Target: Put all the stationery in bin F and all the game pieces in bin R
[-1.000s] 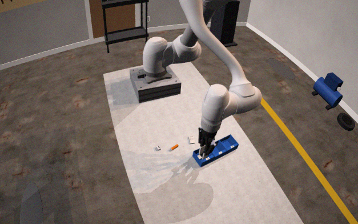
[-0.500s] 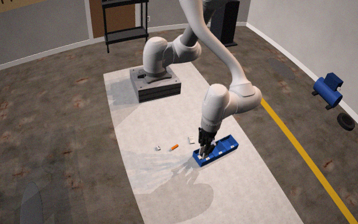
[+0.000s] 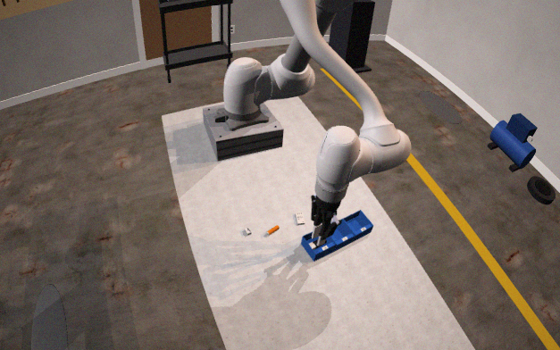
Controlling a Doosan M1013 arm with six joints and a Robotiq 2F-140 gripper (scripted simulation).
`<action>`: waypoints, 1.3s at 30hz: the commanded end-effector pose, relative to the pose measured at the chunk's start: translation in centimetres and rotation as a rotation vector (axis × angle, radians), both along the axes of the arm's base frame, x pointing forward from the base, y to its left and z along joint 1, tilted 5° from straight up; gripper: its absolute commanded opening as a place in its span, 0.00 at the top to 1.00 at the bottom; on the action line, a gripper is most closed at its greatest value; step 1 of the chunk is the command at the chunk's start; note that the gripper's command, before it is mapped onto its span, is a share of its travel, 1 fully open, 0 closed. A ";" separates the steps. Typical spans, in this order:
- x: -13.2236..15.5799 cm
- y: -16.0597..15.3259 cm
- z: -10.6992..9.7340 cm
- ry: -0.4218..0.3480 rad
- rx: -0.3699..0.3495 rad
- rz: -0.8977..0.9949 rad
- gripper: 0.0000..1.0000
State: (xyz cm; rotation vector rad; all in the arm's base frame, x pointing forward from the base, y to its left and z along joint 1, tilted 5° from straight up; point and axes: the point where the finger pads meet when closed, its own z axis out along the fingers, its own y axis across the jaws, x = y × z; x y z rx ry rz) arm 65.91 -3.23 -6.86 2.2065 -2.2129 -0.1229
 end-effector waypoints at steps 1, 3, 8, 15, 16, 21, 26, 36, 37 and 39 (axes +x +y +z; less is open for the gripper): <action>0.0 0.0 0.5 0.000 0.000 0.000 0.82; 0.1 0.0 0.7 0.000 0.000 0.000 0.82; 0.2 -0.1 2.5 0.000 0.000 0.000 0.82; 0.2 -0.1 3.3 0.000 0.000 0.000 0.82; 0.2 -0.2 3.3 0.000 0.000 0.000 0.82; -1.4 -2.0 3.4 0.007 -0.010 -0.150 0.82; -4.2 -5.1 3.5 0.015 -0.019 -0.325 0.82; -8.6 -10.1 3.7 0.031 -0.038 -0.655 0.82; -9.2 -10.8 3.7 0.033 -0.040 -0.690 0.82; -10.3 -12.0 3.8 0.036 -0.044 -0.762 0.82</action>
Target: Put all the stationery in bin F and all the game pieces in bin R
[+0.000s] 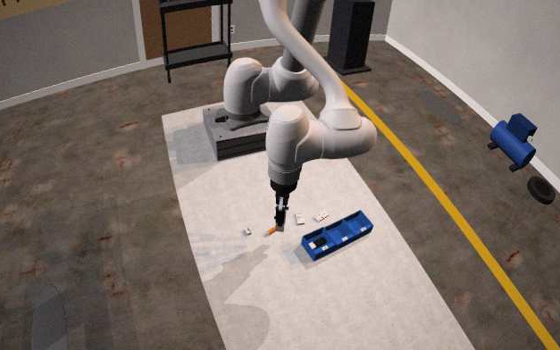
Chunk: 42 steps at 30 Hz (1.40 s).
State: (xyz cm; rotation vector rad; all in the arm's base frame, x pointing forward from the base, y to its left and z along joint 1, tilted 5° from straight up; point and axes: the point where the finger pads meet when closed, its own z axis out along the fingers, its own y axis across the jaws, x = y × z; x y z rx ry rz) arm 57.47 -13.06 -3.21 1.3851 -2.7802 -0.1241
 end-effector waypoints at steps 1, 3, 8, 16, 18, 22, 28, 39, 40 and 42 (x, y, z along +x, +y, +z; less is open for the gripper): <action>-2.4 -2.8 0.2 0.008 -0.015 -0.156 0.82; -3.5 -4.0 0.2 0.012 -0.019 -0.228 0.82; -5.1 -5.9 0.3 0.020 -0.029 -0.389 0.82; -7.3 -8.4 0.4 0.034 -0.043 -0.664 0.82; -7.4 -8.5 0.4 0.037 -0.048 -0.731 0.82; -7.4 -8.5 0.4 0.042 -0.056 -0.830 0.82; -7.3 -8.4 0.4 0.048 -0.071 -0.934 0.82; -7.2 -8.3 0.4 0.048 -0.071 -0.934 0.82; -7.2 -8.3 0.4 0.048 -0.071 -0.934 0.82; -7.2 -8.3 0.4 0.048 -0.071 -0.934 0.82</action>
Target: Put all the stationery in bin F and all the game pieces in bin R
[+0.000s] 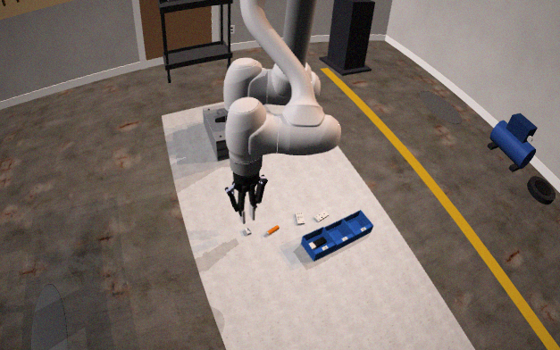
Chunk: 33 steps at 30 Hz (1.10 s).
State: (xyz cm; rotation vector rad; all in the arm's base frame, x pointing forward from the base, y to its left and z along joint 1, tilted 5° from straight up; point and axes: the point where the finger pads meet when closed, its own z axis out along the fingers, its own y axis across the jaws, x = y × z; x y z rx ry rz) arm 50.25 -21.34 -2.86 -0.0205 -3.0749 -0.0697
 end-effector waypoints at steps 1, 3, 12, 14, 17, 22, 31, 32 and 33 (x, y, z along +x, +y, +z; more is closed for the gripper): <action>0.0 0.0 0.0 0.000 0.000 0.000 0.82; 0.0 0.0 0.0 0.000 0.000 0.000 0.82; 0.0 0.0 0.0 0.000 0.000 0.000 0.82; 0.0 0.0 0.0 0.000 0.000 0.000 0.82; 0.0 0.0 0.0 0.000 0.000 0.000 0.82; -0.1 0.1 -1.6 0.000 0.000 0.000 0.82; -0.3 0.2 -4.8 0.000 0.000 0.000 0.82; -0.3 0.2 -4.8 0.000 0.000 0.000 0.82; -0.3 0.3 -5.2 0.000 0.000 0.000 0.82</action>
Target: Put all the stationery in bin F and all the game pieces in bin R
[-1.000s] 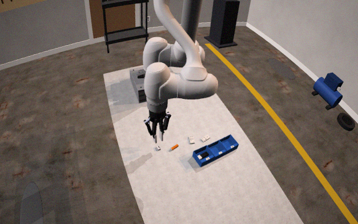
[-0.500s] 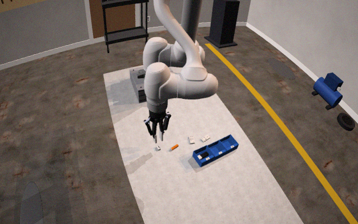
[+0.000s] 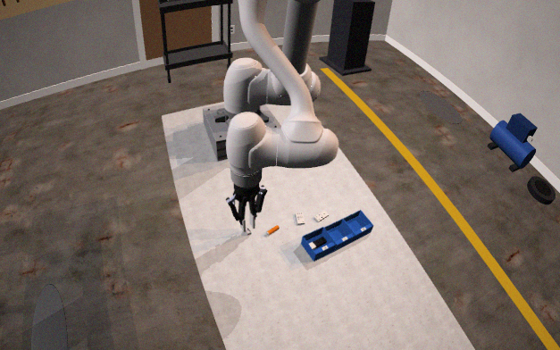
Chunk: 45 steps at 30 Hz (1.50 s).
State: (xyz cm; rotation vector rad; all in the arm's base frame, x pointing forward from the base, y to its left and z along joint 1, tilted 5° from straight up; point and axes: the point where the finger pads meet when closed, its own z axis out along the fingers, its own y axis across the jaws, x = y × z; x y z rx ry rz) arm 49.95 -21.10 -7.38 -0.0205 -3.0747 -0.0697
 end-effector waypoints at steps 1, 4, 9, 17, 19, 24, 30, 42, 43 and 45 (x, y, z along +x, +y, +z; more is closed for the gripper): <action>0.0 0.0 -1.1 0.000 0.000 0.000 0.82; 0.0 0.0 -1.3 0.000 0.000 0.000 0.82; -0.1 0.1 -1.9 0.000 0.000 0.000 0.82; -0.1 0.1 -2.5 0.000 0.000 0.000 0.82; -0.1 0.1 -2.5 0.000 0.000 0.000 0.82; -0.1 0.1 -2.5 0.000 0.000 0.000 0.82; -0.1 0.1 -2.5 0.000 0.000 0.000 0.94; -0.1 0.1 -2.5 0.000 0.000 0.000 0.94; -0.1 0.1 -2.5 0.000 0.000 0.000 0.94; -0.1 0.1 -2.5 0.000 0.000 0.000 0.94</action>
